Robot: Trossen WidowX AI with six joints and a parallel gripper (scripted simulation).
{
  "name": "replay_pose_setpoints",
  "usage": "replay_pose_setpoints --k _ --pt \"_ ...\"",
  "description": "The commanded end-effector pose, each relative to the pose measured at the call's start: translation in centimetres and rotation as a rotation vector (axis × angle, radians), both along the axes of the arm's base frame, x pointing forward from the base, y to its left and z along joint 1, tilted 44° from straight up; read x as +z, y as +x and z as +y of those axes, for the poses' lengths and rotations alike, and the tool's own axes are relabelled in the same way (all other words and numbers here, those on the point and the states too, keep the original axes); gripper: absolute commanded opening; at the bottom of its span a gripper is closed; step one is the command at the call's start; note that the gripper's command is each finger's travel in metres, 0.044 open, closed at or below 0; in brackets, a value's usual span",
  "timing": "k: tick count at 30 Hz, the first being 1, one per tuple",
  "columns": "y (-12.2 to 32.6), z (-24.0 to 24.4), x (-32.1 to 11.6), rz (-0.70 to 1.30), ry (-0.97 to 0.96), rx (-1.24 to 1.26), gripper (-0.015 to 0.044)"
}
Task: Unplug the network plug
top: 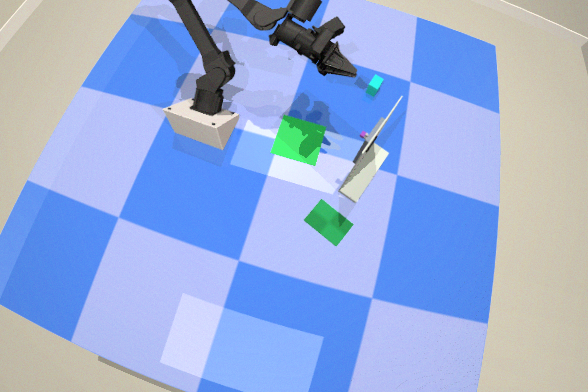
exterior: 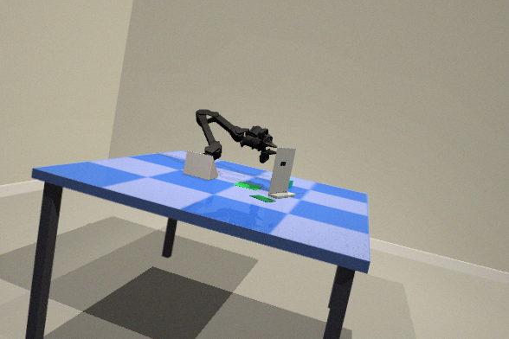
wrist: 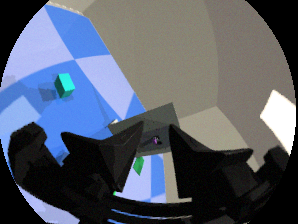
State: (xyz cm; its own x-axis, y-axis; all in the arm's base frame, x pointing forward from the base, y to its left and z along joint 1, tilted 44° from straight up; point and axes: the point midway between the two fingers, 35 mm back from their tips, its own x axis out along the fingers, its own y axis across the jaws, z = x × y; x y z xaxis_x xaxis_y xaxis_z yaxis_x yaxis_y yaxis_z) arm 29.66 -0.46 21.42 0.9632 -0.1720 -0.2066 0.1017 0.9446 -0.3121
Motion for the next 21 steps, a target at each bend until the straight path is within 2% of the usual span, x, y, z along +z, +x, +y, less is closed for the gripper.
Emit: replay_pose_setpoints --k 1,11,21 --pt "-1.0 -0.4 -2.4 0.073 -0.108 -0.036 0.0156" --pt "-4.4 -1.7 -8.8 0.297 -0.447 -0.105 0.0156" --pt "-3.5 -1.9 -8.9 0.302 -0.452 -0.106 0.0156"
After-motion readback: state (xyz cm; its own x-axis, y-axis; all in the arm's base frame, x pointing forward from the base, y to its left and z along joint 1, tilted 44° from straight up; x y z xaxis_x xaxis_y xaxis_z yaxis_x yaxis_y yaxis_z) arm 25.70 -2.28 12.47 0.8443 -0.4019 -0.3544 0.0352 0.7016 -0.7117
